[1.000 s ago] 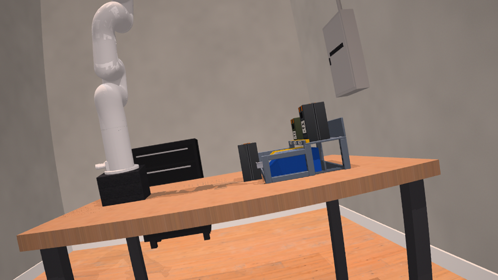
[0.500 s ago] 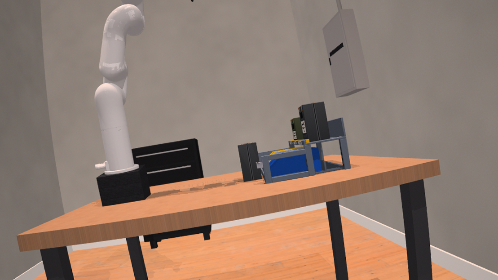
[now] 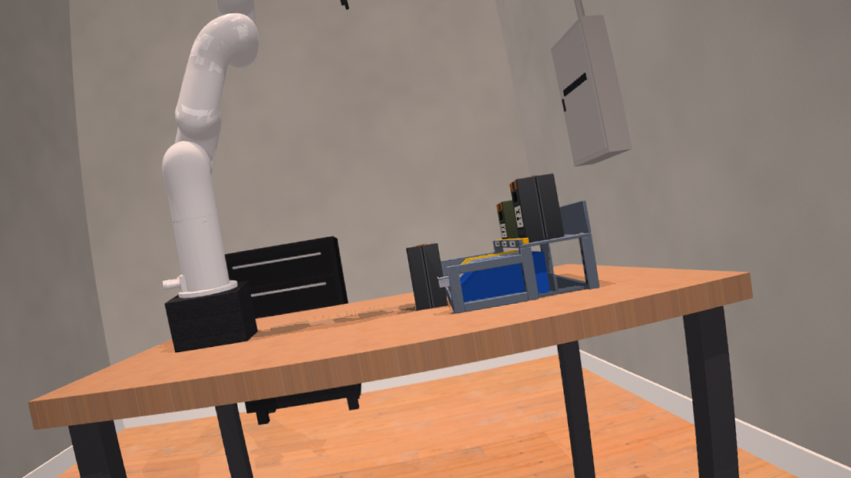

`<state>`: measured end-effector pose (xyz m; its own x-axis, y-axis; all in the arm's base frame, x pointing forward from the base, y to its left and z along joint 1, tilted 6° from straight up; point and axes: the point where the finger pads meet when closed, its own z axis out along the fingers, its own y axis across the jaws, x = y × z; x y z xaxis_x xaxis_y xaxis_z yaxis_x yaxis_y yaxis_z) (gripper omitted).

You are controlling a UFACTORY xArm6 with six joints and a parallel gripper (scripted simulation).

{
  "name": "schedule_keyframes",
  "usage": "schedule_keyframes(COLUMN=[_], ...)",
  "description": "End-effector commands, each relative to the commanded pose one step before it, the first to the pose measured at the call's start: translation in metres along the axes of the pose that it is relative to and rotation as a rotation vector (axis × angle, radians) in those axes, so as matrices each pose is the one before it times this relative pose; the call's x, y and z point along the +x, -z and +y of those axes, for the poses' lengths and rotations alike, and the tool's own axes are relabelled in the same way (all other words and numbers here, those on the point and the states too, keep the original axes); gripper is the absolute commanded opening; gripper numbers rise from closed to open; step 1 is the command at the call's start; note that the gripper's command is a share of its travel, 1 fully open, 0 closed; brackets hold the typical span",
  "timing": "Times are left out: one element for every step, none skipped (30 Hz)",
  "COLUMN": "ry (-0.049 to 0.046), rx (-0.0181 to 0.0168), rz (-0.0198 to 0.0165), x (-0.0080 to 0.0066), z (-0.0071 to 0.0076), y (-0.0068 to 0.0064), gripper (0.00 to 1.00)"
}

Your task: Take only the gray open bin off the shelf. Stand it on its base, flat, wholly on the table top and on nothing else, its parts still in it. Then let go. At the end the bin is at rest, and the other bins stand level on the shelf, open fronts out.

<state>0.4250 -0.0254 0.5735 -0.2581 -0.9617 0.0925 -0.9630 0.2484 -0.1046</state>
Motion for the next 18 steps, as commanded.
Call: schedule_keyframes(ry=[-0.00464,0.00000,0.00000,0.00000,0.00000,0.00000,0.00000,-0.00037,0.00009,0.00009,0.00009,0.00009,0.00000,0.00000,0.00000,0.00000,0.00000,0.00000], rx=[-0.08615,0.00000,0.00000,0.00000,0.00000,0.00000,0.00000,0.08683,-0.02168,-0.02168,-0.02168,-0.02168,0.00000,0.00000,0.00000,0.00000,0.00000,0.00000], rz=[0.00997,0.00000,0.00000,0.00000,0.00000,0.00000,0.00000,-0.01220,0.00298,0.00298,0.00298,0.00298,0.00000,0.00000,0.00000,0.00000,0.00000,0.00000], x=[-0.00123,0.00000,0.00000,0.00000,0.00000,0.00000,0.00000,-0.00757,-0.00810,-0.00810,-0.00810,-0.00810,0.00000,0.00000,0.00000,0.00000,0.00000,0.00000], z=[-0.00378,0.00000,0.00000,0.00000,0.00000,0.00000,0.00000,-0.00644,-0.00741,-0.00742,-0.00743,-0.00744,0.00000,0.00000,0.00000,0.00000,0.00000,0.00000], y=[0.00414,0.00000,0.00000,0.00000,0.00000,0.00000,0.00000,-0.00023,-0.00068,-0.00049,-0.00031,-0.00012,0.00000,0.00000,0.00000,0.00000,0.00000,0.00000], gripper=[1.00,1.00,1.00,1.00,1.00,1.00,1.00,1.00,1.00,1.00,1.00,1.00,1.00,1.00,1.00,1.00,1.00,1.00])
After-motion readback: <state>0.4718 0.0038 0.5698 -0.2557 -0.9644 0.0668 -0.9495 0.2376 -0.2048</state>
